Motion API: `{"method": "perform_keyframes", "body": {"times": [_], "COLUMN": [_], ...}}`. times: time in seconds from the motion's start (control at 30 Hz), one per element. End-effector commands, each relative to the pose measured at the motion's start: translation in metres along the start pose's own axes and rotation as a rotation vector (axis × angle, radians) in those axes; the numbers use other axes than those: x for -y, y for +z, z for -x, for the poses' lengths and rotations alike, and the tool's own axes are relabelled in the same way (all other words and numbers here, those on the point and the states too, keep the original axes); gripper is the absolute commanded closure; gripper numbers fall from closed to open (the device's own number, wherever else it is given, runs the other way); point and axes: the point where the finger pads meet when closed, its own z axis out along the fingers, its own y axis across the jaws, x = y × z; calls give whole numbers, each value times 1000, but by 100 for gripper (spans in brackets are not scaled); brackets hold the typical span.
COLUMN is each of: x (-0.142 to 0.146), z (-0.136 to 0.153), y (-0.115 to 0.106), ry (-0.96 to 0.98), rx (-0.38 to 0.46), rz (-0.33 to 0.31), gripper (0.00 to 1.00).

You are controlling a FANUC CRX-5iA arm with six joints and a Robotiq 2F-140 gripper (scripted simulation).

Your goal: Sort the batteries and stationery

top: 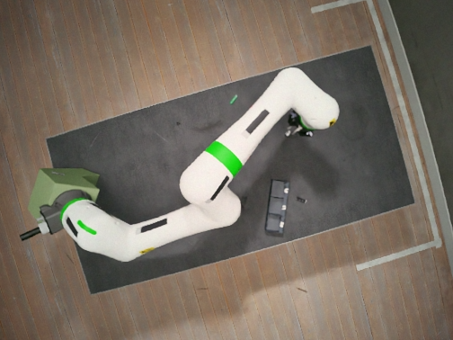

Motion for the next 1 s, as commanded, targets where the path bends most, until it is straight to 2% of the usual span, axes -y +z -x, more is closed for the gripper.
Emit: {"method": "perform_keyframes", "body": {"times": [0.0, 0.97], "x": [-2, -3], "z": [3, 8], "y": [0, 0], "ry": [0, 0], "rx": [4, 4], "rz": [-1, -1], "gripper": [74, 74]}}
